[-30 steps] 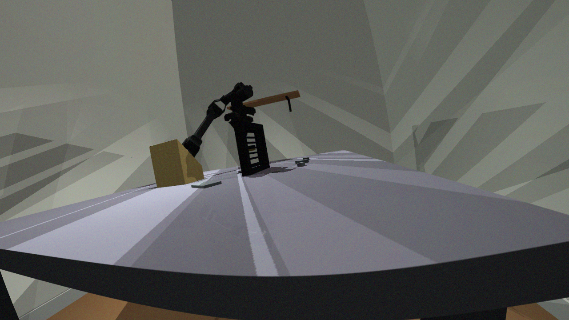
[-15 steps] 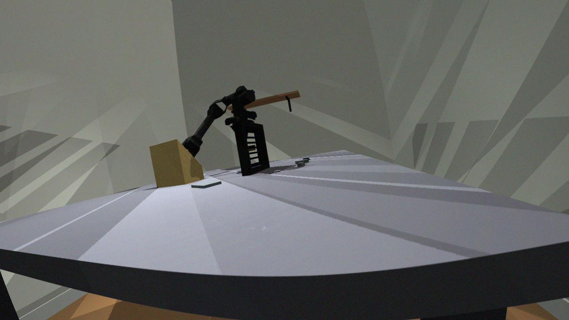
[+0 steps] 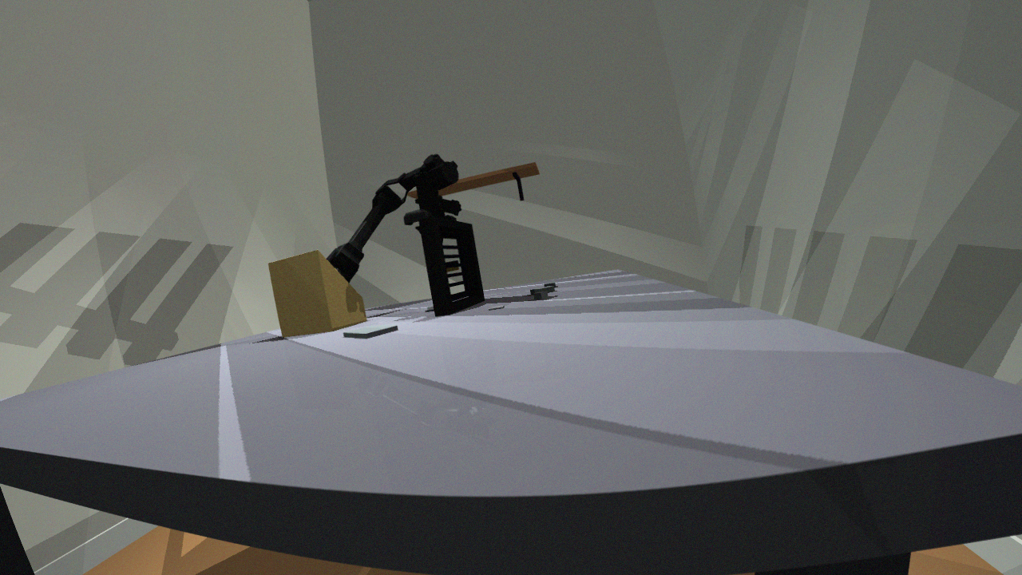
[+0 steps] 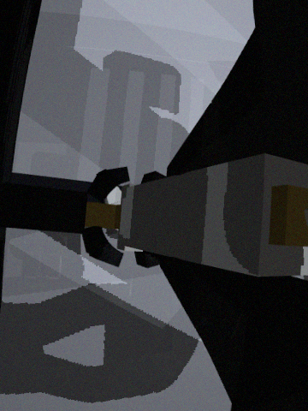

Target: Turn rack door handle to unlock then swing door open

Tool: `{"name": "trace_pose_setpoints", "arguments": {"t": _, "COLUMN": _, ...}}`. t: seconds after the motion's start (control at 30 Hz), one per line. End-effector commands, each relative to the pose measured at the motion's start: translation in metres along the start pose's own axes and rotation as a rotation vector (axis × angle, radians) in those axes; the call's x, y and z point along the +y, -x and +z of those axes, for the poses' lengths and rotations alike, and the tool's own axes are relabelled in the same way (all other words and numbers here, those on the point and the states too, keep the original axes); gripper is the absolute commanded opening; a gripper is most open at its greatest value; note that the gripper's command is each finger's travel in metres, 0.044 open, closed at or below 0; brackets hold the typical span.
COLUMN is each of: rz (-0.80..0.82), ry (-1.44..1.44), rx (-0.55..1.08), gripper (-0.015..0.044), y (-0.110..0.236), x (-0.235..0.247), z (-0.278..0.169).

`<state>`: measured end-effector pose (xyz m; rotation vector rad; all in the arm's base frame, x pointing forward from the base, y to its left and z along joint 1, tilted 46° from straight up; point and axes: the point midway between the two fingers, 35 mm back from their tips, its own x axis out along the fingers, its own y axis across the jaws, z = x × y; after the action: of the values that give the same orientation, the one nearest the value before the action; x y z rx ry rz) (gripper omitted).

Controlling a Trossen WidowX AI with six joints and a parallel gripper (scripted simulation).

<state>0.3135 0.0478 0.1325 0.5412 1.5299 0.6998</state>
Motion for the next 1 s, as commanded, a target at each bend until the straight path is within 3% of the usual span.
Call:
{"name": "trace_pose_setpoints", "arguments": {"t": 0.0, "rz": 0.002, "ry": -0.003, "rx": 0.0, "gripper": 0.0012, "y": -0.0002, "x": 0.0, "z": -0.0002}}
{"name": "trace_pose_setpoints", "arguments": {"t": 0.2, "rz": 0.002, "ry": 0.069, "rx": 0.0, "gripper": 0.0011, "y": -0.0002, "x": 0.0, "z": -0.0002}}
{"name": "trace_pose_setpoints", "arguments": {"t": 0.97, "rz": 0.002, "ry": 1.203, "rx": -0.001, "gripper": 0.0011, "y": -0.0003, "x": 0.0, "z": -0.0002}}
